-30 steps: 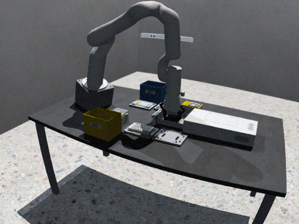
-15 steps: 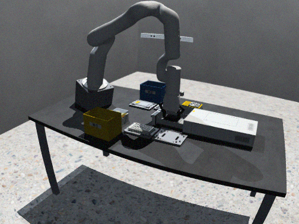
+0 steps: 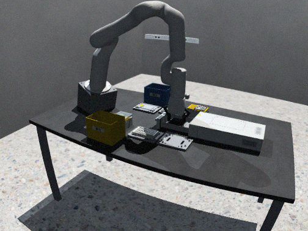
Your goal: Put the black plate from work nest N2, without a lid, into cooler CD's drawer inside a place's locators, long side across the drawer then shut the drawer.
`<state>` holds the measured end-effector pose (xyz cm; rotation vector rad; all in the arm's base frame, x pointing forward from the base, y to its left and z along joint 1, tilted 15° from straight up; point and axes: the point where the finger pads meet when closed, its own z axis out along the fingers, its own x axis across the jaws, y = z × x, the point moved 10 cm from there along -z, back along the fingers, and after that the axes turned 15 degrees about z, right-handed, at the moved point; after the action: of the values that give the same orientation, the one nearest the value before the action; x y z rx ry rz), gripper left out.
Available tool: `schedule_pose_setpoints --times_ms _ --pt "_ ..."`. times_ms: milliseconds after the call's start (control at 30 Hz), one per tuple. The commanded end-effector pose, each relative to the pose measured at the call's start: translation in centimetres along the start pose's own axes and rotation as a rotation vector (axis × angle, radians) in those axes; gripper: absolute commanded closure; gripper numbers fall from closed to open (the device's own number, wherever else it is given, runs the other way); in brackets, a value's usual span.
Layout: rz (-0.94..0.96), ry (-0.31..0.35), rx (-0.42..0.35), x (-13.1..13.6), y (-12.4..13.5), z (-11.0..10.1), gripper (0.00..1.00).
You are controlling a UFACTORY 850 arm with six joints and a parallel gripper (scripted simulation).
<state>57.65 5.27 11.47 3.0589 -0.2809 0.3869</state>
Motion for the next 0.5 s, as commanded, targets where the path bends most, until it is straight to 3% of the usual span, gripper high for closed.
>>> schedule_pose_setpoints --times_ms 0,467 --pt "0.0 0.002 0.001 0.0 0.0 -0.5 0.0" --pt "0.0 0.002 0.001 0.0 0.0 -2.5 0.0"
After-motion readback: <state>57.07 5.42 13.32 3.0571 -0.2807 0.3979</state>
